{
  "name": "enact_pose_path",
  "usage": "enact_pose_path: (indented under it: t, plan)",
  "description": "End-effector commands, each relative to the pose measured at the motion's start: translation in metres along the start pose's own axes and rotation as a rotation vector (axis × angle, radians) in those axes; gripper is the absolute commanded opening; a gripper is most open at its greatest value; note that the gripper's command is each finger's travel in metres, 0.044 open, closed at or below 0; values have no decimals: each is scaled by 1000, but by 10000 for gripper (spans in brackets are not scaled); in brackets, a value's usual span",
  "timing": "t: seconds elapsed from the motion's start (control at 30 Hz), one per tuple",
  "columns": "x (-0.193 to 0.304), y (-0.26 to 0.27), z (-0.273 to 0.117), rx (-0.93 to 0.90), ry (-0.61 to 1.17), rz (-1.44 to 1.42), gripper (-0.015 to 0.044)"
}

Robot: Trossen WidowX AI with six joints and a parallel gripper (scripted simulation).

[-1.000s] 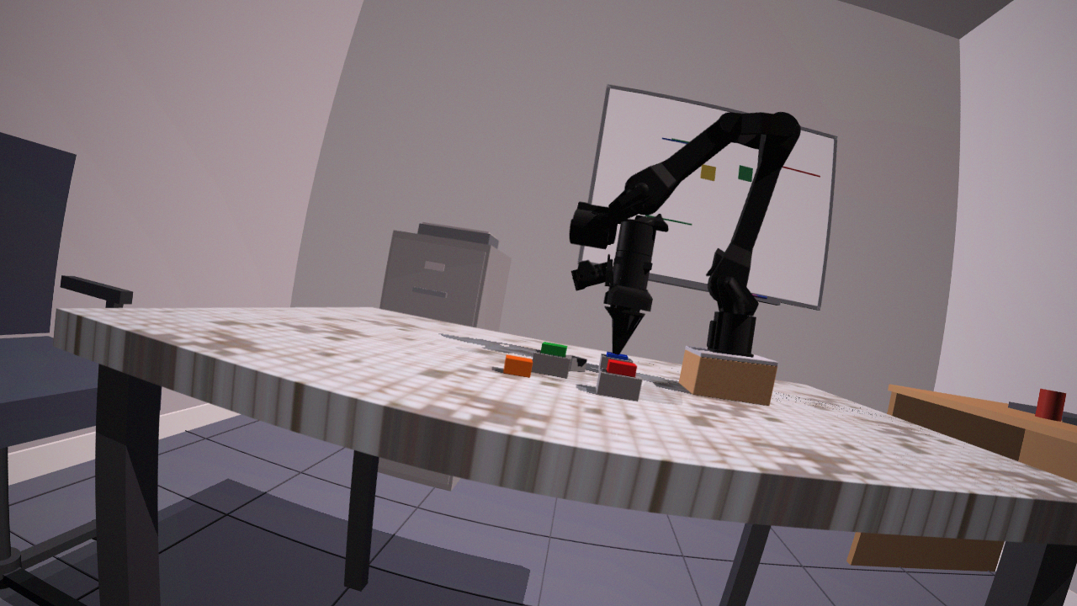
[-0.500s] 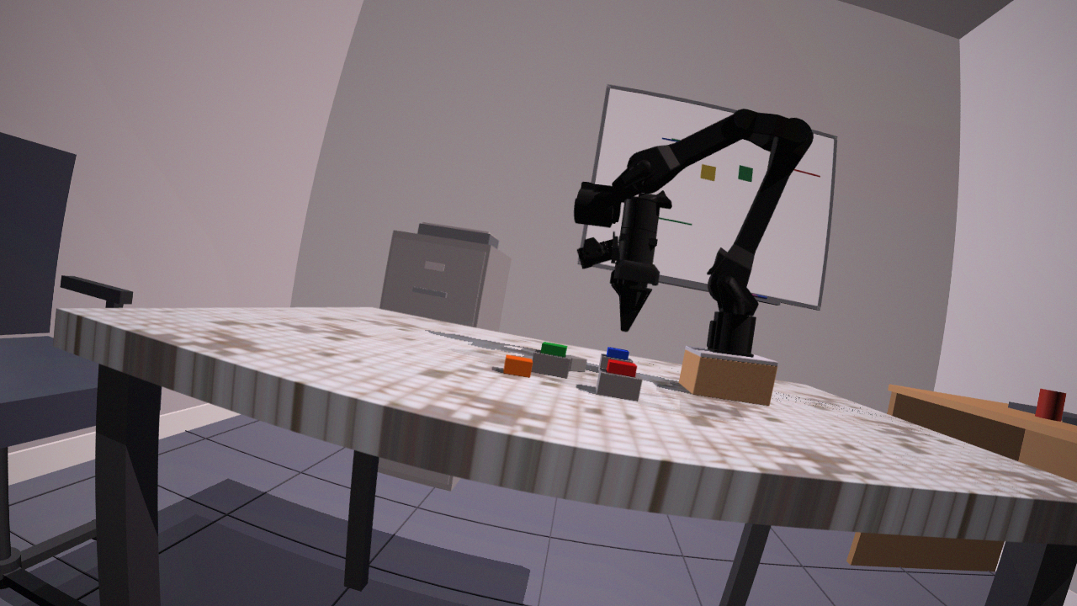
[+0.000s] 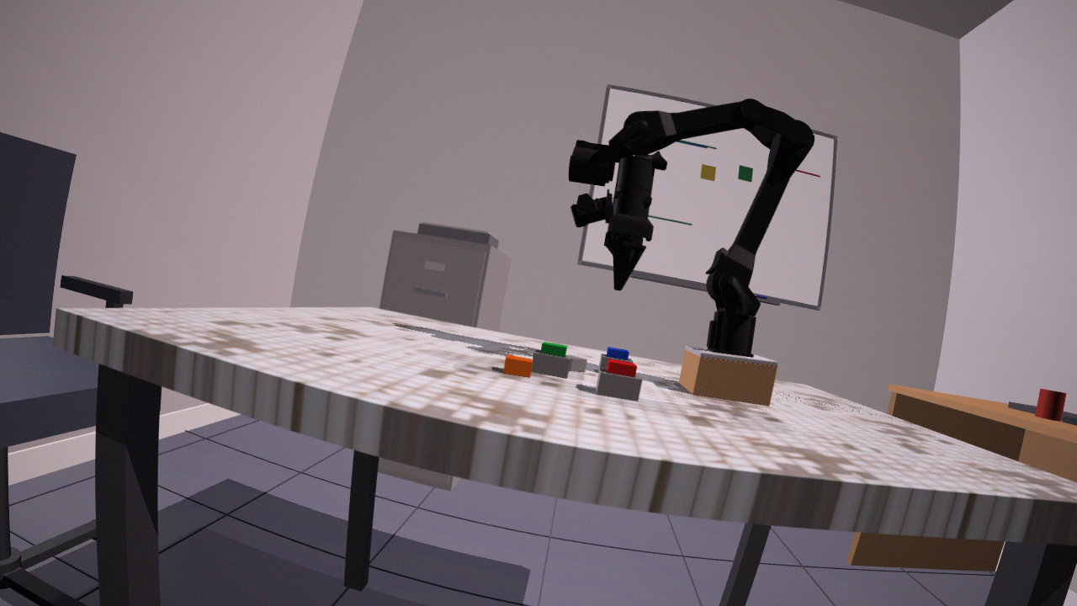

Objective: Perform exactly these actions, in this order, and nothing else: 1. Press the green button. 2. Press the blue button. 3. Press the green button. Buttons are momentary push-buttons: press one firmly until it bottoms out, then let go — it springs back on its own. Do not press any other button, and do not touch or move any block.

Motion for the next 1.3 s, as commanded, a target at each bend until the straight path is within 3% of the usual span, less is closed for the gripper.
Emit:
enact_pose_path:
  t: [0.0, 0.23, 0.47, 0.63, 1.27]
  plan:
    - [-32, 38, -5, -4, -5, -3, 20]
    - [-63, 116, -1, -13, -9, -3, 20]
    - [-63, 116, 2, -13, -8, -3, 20]
    - [-64, 116, 59, -13, -8, -3, 20]
    - [-64, 117, 81, -12, -9, -3, 20]
Point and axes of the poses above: the point midway between the two fingers, 35 mm back from their tips, its own z axis out along the fingers, its own y axis across the jaws, x = y × z, the point moved 8 cm from there along -z, back along the fingers, and after that the axes turned 5 degrees about z, right-handed, at the moved point
